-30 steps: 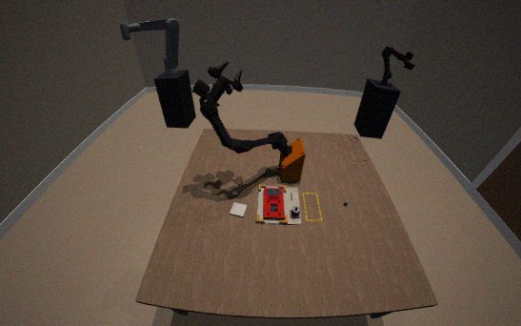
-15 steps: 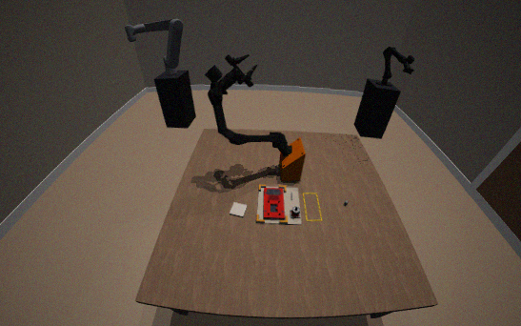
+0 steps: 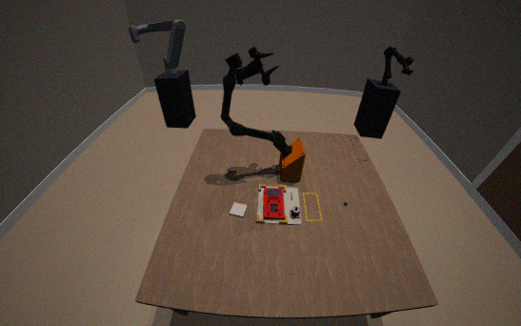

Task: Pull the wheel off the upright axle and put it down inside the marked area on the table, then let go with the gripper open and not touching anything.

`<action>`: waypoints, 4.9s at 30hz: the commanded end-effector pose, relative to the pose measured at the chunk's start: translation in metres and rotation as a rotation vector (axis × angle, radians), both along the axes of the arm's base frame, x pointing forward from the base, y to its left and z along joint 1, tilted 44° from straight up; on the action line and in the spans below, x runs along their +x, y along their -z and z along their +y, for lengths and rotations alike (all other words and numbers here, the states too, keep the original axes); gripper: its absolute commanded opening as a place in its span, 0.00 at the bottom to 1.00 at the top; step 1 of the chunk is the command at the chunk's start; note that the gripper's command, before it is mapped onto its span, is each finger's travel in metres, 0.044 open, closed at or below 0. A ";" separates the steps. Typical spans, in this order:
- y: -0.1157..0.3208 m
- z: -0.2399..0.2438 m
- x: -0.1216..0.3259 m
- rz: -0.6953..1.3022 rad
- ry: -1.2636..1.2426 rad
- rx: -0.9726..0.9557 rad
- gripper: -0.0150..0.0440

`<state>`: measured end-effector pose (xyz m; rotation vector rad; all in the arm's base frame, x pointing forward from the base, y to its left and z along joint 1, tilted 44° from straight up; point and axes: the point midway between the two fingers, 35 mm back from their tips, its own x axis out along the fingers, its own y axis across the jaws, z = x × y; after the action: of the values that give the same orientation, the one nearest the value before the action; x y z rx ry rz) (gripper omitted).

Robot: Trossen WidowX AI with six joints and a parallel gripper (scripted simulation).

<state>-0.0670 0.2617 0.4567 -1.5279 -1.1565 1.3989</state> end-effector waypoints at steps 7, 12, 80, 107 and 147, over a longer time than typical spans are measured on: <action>0.058 0.058 0.066 0.190 0.424 -0.132 0.76; 0.092 0.078 0.109 0.293 0.651 -0.177 0.76; 0.504 -0.239 0.434 0.780 2.976 0.225 0.76; 0.499 -0.235 0.432 0.786 2.987 0.223 0.25; 0.489 -0.226 0.431 0.785 2.982 0.223 0.25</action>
<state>0.3638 0.0332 -0.0340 -0.6384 1.3873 -0.5136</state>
